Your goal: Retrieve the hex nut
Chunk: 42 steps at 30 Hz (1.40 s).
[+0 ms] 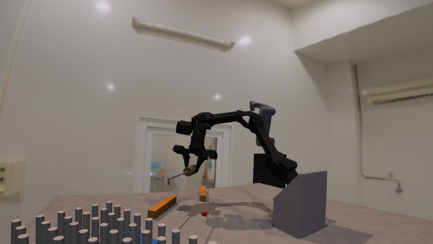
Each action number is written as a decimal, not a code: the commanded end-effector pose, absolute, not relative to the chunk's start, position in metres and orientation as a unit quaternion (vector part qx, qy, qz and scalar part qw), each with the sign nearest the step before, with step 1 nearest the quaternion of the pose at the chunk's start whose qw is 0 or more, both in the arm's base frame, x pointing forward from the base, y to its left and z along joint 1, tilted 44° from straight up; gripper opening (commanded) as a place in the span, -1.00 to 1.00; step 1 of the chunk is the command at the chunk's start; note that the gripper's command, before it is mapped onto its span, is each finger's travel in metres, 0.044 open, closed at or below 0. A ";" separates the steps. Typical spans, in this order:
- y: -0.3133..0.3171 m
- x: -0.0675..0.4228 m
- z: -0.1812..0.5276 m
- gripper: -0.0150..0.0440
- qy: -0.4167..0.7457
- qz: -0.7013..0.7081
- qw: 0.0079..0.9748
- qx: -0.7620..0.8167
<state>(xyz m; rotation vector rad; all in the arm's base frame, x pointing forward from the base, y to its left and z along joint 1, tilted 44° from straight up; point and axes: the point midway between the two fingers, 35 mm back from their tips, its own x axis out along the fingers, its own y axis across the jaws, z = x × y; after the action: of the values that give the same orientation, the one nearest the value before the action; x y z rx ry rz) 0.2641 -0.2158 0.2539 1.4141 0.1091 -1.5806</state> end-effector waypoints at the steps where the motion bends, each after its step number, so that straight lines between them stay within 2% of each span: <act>1: -0.225 0.260 0.268 -0.49 0.055 -0.645 0.497 0.578; 14: -0.260 0.233 0.315 -0.49 0.076 -0.637 0.530 0.554; 42: -0.282 0.236 0.297 -0.49 0.077 -0.638 0.530 0.554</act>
<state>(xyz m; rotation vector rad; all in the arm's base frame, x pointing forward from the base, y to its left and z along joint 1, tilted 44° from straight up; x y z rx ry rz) 0.2347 -0.2805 0.2997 1.3219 0.1741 -1.5288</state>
